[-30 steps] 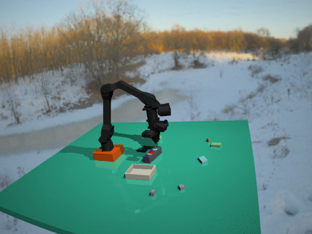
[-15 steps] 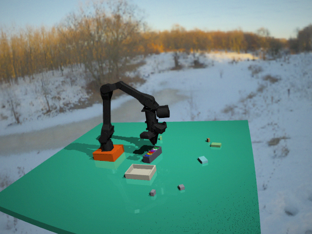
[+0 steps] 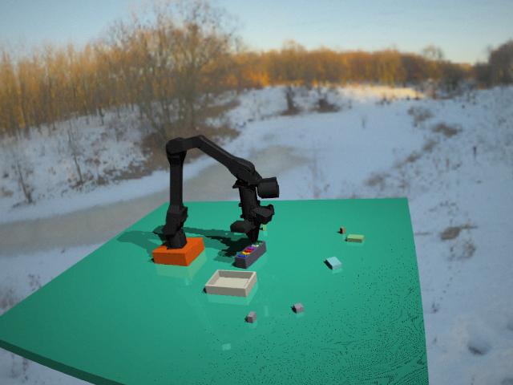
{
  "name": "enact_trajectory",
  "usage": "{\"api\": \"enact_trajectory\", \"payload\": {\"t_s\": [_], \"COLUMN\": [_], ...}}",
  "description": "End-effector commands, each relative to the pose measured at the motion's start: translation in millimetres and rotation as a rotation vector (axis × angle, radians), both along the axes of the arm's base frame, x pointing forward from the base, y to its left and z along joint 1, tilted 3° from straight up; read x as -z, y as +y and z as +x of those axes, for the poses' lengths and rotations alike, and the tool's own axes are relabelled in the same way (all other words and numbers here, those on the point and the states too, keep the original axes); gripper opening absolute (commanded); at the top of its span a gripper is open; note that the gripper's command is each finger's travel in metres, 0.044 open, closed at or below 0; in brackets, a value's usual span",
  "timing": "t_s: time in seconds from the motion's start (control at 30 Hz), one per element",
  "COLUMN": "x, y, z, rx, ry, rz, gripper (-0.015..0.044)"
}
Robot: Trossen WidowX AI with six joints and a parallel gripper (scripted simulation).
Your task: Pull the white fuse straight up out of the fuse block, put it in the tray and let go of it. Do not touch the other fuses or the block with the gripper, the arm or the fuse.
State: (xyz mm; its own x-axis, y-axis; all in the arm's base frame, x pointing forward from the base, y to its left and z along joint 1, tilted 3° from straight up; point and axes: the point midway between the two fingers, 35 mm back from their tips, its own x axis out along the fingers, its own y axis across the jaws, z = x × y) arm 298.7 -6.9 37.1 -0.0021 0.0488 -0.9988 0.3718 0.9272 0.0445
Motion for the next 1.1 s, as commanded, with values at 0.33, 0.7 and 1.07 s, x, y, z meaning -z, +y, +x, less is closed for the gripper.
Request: {"api": "enact_trajectory", "payload": {"t_s": [0.33, 0.7, 1.07], "x": [10.2, 11.8, 20.2], "y": [-0.5, -0.5, -0.1], "z": [-1.7, -1.7, -1.8], "rx": [-0.003, -0.003, -0.003], "ry": [0.001, 0.001, 0.002], "rz": [-0.005, -0.005, -0.005], "gripper": [0.0074, 0.0074, 0.0074]}}
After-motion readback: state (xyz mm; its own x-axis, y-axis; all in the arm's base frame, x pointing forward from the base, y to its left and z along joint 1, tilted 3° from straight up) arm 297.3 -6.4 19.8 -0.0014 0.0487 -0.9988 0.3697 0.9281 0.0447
